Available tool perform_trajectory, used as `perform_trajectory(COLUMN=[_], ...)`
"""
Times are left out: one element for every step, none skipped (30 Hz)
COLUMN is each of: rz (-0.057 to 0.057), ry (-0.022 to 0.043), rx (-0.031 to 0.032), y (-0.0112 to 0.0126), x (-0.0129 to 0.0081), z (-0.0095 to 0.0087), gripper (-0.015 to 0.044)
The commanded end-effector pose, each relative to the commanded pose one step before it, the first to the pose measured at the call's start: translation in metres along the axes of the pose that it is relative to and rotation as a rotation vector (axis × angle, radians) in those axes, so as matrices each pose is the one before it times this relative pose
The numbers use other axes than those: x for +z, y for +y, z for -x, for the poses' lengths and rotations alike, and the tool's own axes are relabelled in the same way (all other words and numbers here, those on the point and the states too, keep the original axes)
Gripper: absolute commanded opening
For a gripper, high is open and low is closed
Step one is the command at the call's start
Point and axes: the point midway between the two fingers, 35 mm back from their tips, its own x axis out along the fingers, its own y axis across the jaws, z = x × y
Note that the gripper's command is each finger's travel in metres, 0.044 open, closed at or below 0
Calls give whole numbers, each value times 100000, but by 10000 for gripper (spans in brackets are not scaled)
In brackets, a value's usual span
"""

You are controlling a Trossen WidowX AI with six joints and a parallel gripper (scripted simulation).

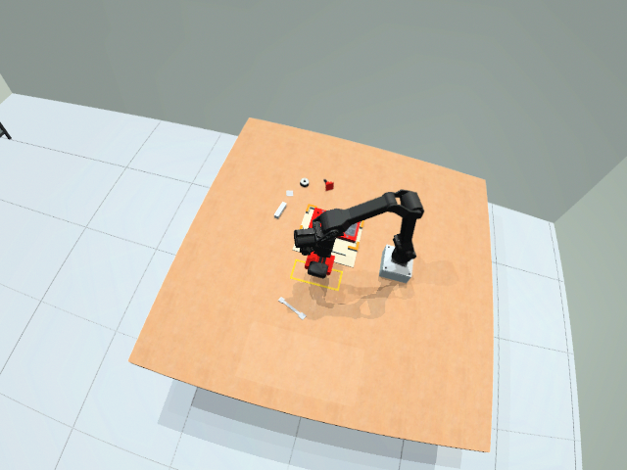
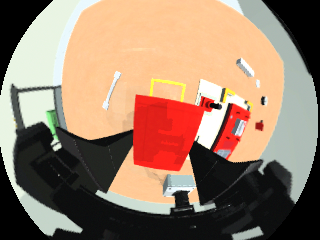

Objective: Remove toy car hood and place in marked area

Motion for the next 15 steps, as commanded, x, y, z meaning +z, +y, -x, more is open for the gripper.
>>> perform_trajectory(rz=[-354, 0, 0, 0, 0, 0, 0, 0, 0, 0, 0, 0, 0, 0, 0], ry=[349, 0, 0, 0, 0, 0, 0, 0, 0, 0, 0, 0, 0, 0, 0], rx=[101, 0, 0, 0, 0, 0, 0, 0, 0, 0, 0, 0, 0, 0, 0], y=[64, 4, 4, 4, 4, 4, 3, 3, 3, 3, 3, 3, 3, 3, 2], x=[-42, 8, 8, 7, 7, 7, 7, 6, 6, 6, 6, 5, 5, 5, 4], z=[-522, -92, -92, -92, -92, -92, -92, -92, -92, -92, -92, -92, -92, -92, -92], gripper=[0, 0, 0, 0, 0, 0, 0, 0, 0, 0, 0, 0, 0, 0, 0])
